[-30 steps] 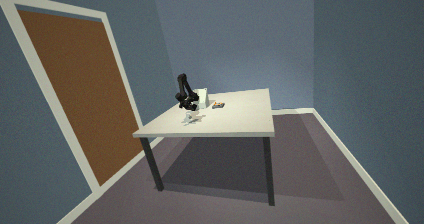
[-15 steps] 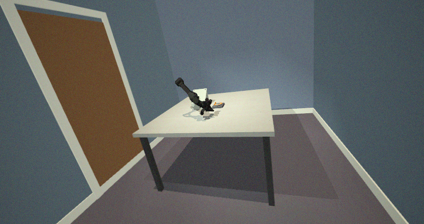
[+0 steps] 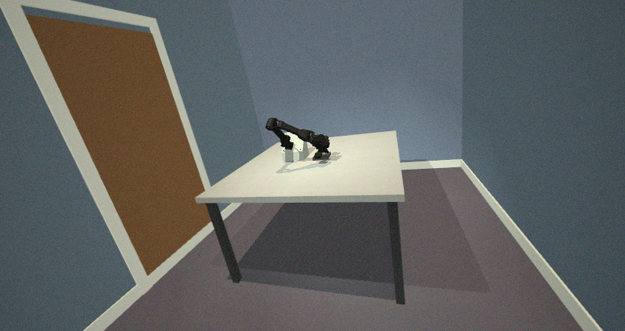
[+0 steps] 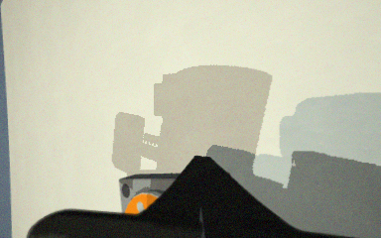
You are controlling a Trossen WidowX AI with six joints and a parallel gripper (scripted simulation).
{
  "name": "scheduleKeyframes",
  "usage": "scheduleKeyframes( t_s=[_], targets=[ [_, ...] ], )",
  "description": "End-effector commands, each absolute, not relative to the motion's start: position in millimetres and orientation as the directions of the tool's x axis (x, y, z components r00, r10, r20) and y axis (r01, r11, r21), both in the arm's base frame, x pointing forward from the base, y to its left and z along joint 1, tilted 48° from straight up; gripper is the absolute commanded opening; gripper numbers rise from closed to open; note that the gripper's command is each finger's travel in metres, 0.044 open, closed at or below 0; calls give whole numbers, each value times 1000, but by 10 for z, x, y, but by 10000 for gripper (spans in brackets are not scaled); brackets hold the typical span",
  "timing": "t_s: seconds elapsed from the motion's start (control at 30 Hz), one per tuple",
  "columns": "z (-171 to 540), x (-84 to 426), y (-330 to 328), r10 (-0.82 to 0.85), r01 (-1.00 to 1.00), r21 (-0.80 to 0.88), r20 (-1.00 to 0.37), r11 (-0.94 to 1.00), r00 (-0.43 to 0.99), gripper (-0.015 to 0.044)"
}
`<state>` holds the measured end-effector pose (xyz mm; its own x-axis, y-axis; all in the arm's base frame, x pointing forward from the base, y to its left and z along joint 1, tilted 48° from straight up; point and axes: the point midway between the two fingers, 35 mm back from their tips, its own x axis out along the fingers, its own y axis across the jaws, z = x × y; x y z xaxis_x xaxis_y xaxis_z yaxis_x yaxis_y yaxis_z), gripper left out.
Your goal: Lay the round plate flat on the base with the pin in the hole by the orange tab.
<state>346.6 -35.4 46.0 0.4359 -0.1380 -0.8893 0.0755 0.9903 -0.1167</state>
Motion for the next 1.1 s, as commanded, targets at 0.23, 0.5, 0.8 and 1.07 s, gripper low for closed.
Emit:
scheduleKeyframes(
  t_s=[0.23,0.5,0.8,1.07],
  targets=[
    [-189,2792,390,-407,-5,-409,-909,912,86,0],
    [-304,2355,662,-697,-116,-704,-710,701,99,0],
    [-328,2331,666,-724,-123,-733,-680,669,119,0],
    [-605,2379,364,-725,-122,-735,-679,667,119,0]
  ],
)
